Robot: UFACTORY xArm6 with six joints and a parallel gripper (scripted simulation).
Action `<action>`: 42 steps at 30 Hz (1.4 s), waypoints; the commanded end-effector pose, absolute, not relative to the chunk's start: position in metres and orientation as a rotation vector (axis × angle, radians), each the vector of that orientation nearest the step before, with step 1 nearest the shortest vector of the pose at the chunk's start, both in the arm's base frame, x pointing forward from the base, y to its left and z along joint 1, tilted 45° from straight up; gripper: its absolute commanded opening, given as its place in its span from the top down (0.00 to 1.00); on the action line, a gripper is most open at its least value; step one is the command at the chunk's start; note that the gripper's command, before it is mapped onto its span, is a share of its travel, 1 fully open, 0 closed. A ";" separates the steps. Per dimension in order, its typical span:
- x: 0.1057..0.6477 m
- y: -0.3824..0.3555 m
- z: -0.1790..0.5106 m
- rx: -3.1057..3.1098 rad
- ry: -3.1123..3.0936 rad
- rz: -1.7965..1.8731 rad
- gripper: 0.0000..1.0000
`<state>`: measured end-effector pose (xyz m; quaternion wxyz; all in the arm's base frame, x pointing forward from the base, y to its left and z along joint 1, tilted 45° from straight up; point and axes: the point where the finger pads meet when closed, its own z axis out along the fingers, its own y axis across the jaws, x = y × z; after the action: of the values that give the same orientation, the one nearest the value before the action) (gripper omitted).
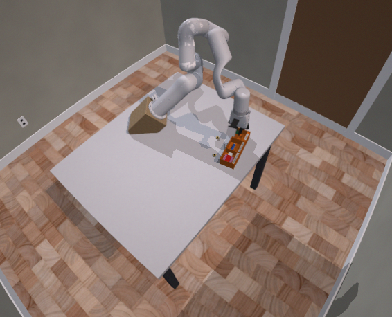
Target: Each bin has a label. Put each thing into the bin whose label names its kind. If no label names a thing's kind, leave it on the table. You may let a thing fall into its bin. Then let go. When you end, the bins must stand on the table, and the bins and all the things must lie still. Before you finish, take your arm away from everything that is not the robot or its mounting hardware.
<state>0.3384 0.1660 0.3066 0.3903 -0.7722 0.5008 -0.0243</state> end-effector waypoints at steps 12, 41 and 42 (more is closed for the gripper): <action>0.336 0.187 0.322 -1.965 1.291 -0.076 1.00; 0.355 0.209 0.291 -1.965 1.292 -0.075 1.00; 0.356 0.210 0.290 -1.965 1.292 -0.075 1.00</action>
<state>0.3524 0.2068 0.2922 0.3829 -0.7715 0.5073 -0.0287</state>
